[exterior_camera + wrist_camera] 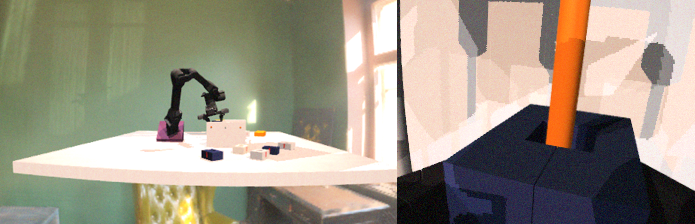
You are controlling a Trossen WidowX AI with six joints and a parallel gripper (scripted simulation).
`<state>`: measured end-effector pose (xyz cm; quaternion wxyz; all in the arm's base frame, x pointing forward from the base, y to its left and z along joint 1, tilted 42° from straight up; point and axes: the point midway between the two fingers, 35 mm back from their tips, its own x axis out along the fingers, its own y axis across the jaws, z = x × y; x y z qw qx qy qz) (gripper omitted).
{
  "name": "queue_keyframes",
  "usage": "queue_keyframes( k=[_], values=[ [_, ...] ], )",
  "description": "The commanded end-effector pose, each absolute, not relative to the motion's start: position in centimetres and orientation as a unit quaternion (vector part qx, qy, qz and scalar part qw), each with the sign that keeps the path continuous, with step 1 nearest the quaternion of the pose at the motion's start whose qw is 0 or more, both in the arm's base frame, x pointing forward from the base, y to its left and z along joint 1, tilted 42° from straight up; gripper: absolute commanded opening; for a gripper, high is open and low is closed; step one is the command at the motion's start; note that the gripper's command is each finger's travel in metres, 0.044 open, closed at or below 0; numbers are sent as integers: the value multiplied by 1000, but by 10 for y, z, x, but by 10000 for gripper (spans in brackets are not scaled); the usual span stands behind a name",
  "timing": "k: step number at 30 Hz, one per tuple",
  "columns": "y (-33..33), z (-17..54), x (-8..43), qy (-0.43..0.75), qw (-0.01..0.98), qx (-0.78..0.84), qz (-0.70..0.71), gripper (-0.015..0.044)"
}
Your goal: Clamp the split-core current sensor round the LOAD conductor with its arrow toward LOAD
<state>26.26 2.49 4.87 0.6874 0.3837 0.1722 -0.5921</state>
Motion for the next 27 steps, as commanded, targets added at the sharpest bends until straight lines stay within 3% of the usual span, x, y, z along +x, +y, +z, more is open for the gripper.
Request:
queue_keyframes(
  k=[1,11,21,27],
  values=[
    [26,49,264,172,683,386,-596,0],
    [21,44,264,173,684,385,-595,0],
    [25,48,265,171,684,388,-594,262],
    [25,48,265,171,684,388,-594,264]
  ],
)
